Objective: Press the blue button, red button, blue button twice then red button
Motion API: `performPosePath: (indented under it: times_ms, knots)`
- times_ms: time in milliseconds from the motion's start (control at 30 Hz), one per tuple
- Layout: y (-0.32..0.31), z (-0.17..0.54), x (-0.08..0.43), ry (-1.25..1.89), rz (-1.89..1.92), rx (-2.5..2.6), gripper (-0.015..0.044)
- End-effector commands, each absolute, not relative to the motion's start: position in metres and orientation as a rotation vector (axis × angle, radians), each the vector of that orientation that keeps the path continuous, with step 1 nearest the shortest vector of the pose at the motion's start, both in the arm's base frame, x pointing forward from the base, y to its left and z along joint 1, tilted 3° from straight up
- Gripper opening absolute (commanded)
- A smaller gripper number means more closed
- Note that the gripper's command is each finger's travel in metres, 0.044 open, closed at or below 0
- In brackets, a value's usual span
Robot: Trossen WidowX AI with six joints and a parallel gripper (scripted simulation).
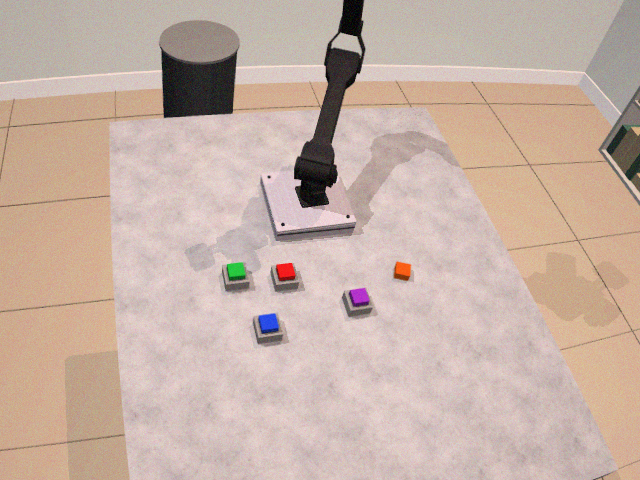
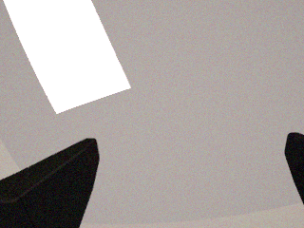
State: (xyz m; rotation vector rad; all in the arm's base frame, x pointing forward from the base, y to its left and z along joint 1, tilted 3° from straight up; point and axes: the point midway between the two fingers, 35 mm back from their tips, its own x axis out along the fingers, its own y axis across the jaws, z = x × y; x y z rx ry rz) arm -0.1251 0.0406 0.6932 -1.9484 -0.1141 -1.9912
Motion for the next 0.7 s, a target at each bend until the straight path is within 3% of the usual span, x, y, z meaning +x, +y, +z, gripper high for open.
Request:
performPosePath:
  times_ms: [0, 333, 667]
  knots:
    - [0.039, 0.694, -0.122, -0.113, -1.98, -1.951, 0.04]
    - [-0.044, 0.686, 0.037, -0.011, -1.412, -1.956, 0.04]
    - [-0.134, 0.603, 0.196, 0.207, -0.844, -1.7, 0.04]
